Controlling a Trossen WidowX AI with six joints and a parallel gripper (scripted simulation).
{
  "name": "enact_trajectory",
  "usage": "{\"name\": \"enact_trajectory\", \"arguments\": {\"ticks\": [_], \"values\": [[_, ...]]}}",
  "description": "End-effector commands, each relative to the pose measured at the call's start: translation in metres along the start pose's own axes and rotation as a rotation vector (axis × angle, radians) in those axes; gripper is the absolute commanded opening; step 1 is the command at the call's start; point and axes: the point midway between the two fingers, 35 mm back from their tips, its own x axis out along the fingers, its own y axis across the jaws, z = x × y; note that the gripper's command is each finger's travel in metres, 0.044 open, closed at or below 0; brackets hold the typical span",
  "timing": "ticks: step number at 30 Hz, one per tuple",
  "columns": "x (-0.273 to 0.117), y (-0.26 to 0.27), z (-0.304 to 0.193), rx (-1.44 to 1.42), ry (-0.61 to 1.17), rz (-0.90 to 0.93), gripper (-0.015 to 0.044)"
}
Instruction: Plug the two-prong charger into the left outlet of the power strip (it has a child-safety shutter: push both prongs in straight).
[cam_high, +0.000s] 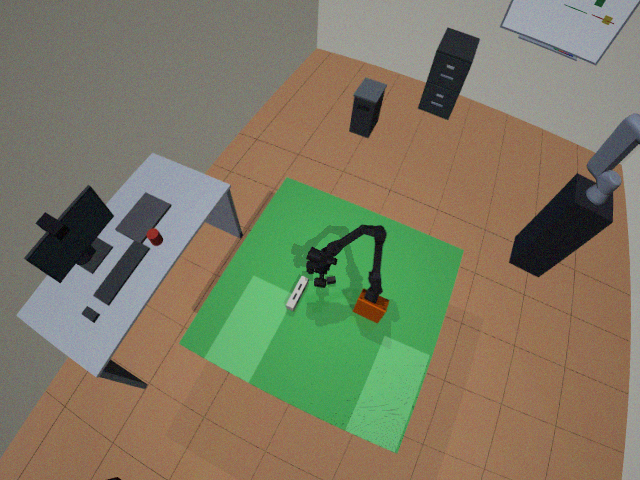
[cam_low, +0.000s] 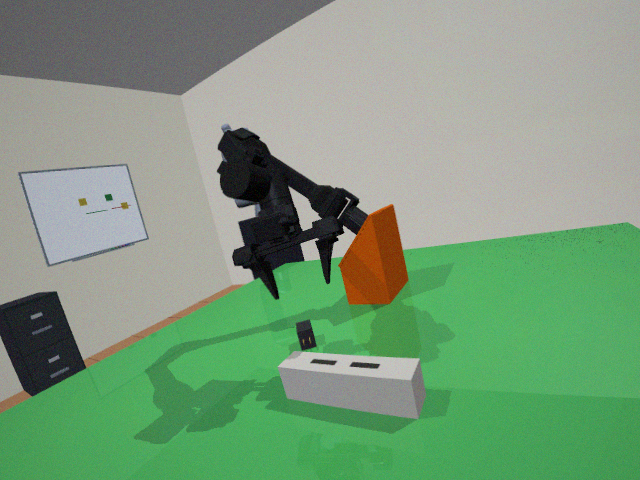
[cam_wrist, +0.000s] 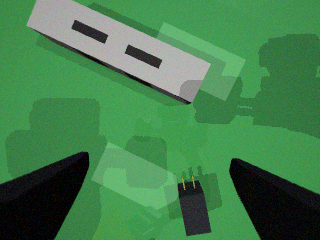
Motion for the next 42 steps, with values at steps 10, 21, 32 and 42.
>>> {"name": "enact_trajectory", "arguments": {"ticks": [10,21,32,42], "values": [[0.034,-0.034,-0.074,-0.206,0.268,-0.080,0.0440],[0.040,-0.044,-0.094,-0.264,0.339,-0.087,0.0440],[0.054,-0.046,-0.098,-0.264,0.340,-0.087,0.0440],[0.066,-0.047,-0.100,-0.264,0.339,-0.086,0.0440]]}}
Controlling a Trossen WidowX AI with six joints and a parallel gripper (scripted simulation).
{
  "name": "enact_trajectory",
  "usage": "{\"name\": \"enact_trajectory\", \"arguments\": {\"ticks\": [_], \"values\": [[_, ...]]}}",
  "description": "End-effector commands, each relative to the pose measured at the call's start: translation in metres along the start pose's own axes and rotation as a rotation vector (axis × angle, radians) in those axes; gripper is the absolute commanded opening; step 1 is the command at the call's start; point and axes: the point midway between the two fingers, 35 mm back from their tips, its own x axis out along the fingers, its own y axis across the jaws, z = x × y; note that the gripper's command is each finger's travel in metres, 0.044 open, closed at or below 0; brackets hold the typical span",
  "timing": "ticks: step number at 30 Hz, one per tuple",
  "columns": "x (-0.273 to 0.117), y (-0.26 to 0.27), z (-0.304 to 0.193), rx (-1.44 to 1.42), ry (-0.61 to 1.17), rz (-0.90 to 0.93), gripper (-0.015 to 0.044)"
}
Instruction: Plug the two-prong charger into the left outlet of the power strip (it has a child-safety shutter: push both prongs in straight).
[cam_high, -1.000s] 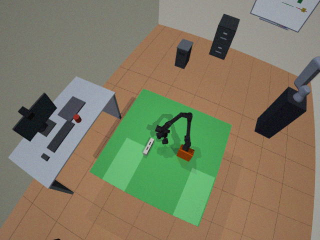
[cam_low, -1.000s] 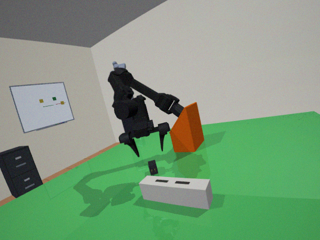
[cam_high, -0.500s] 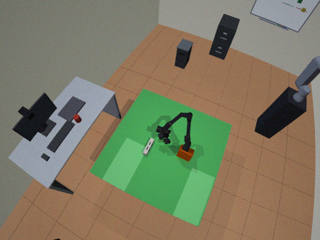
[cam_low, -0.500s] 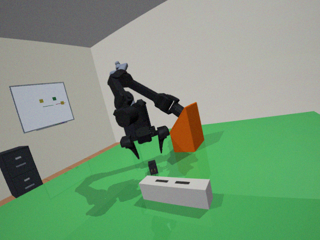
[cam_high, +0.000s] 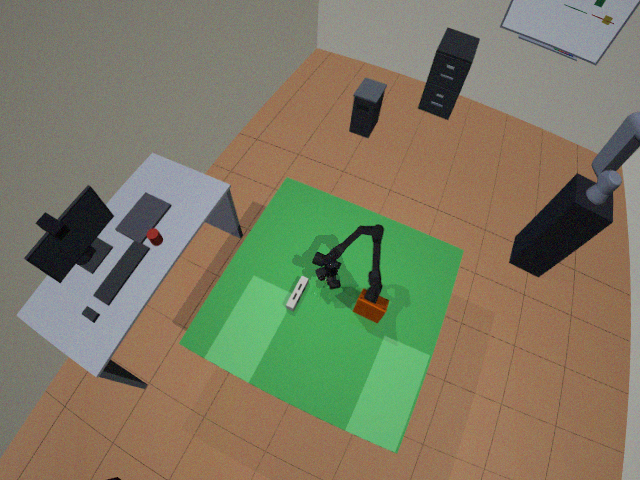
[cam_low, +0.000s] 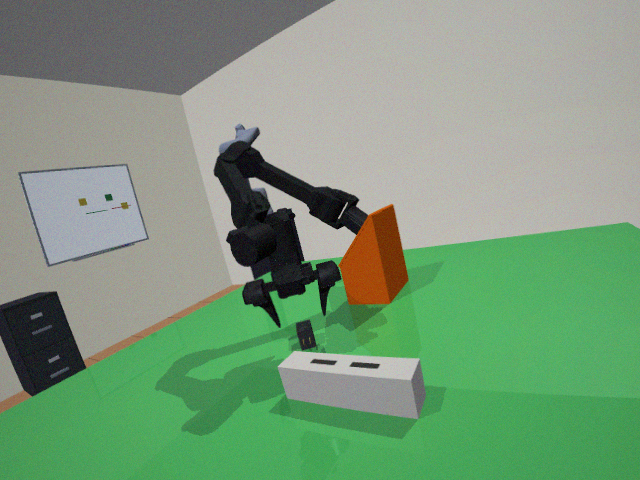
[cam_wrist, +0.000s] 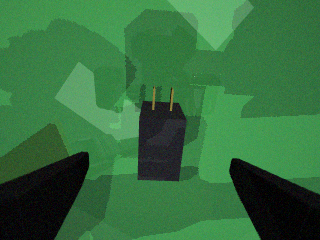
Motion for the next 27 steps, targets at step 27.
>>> {"name": "enact_trajectory", "arguments": {"ticks": [27], "values": [[0.039,0.000,0.001,0.000,0.003,-0.001,0.0387]]}}
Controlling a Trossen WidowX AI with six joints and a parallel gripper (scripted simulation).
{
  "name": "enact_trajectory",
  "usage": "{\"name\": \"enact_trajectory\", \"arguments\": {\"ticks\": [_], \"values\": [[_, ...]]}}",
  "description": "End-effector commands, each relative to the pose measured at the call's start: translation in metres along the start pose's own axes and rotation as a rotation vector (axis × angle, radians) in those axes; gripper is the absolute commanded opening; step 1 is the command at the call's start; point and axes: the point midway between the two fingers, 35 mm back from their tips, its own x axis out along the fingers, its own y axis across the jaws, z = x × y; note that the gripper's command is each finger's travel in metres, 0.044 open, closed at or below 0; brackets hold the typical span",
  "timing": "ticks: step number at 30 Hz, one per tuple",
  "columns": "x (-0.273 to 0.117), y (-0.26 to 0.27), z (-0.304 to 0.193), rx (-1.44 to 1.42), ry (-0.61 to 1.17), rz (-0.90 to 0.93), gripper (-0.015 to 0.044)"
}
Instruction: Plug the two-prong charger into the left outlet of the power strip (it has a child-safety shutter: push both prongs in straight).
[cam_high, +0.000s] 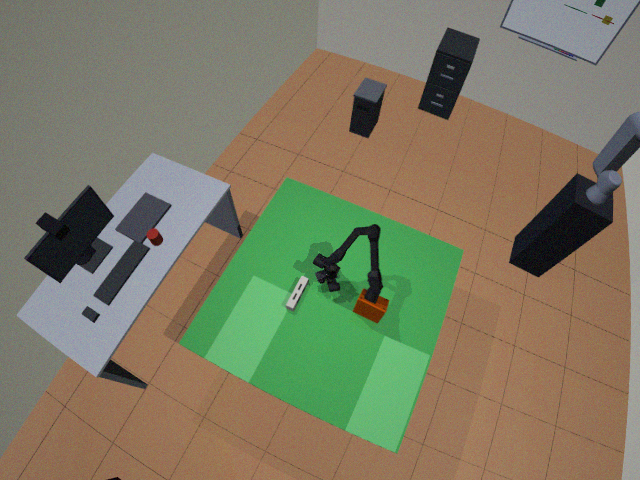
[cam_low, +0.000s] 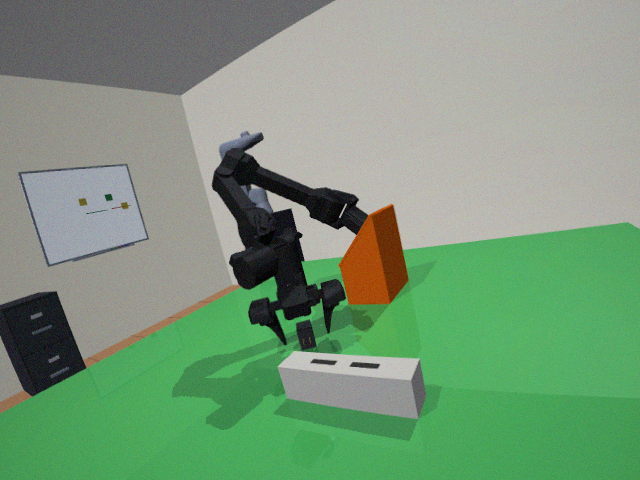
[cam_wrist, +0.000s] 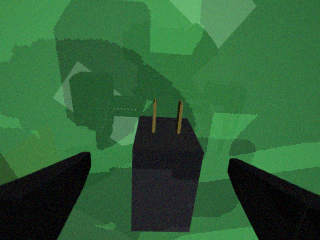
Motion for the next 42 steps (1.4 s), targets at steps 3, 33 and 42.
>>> {"name": "enact_trajectory", "arguments": {"ticks": [3,33,42], "values": [[-0.001,0.000,0.000,0.001,-0.001,0.000,0.0309],[-0.055,0.003,-0.005,-0.002,0.000,0.000,0.0000],[-0.055,0.007,0.002,0.026,-0.003,0.003,0.0000]]}}
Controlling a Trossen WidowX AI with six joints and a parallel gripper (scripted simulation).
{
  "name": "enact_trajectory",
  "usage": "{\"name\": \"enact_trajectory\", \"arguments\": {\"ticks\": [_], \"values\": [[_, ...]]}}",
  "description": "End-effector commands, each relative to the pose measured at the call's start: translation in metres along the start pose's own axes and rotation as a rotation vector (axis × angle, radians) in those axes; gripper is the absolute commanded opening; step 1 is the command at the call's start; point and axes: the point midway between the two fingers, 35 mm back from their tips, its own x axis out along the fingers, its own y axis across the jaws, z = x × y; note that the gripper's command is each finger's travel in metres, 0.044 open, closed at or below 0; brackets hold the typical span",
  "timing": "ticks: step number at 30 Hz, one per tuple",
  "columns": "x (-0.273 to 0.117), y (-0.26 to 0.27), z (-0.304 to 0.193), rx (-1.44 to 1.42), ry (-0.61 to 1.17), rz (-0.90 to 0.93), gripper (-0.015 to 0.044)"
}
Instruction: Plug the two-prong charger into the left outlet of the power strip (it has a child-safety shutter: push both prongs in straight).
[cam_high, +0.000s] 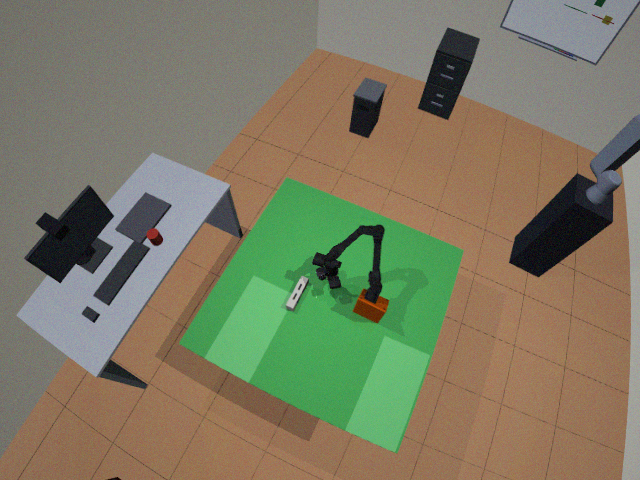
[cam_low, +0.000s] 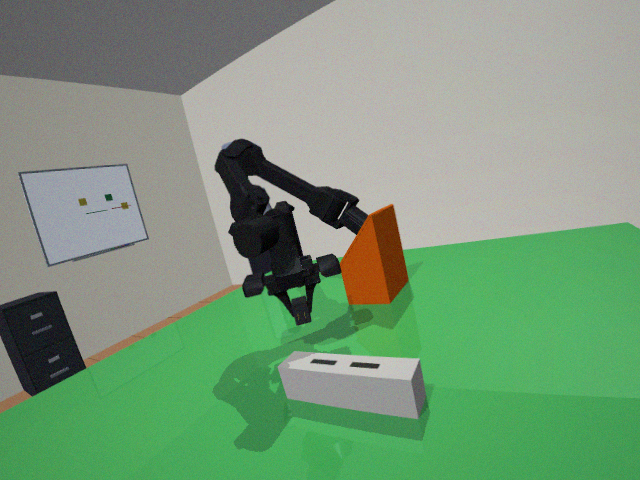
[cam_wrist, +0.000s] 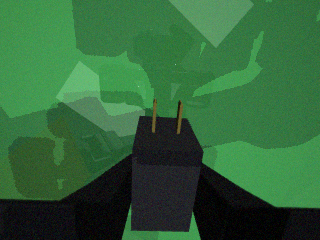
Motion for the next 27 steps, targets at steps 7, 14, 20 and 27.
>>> {"name": "enact_trajectory", "arguments": {"ticks": [7,14,20,27], "values": [[-0.001,0.010,0.018,0.057,-0.011,0.007,0.0000],[0.000,0.017,0.029,0.102,-0.016,0.012,0.0000],[0.002,0.024,0.039,0.140,-0.019,0.017,0.0000],[0.003,0.033,0.050,0.184,-0.022,0.022,0.0000]]}}
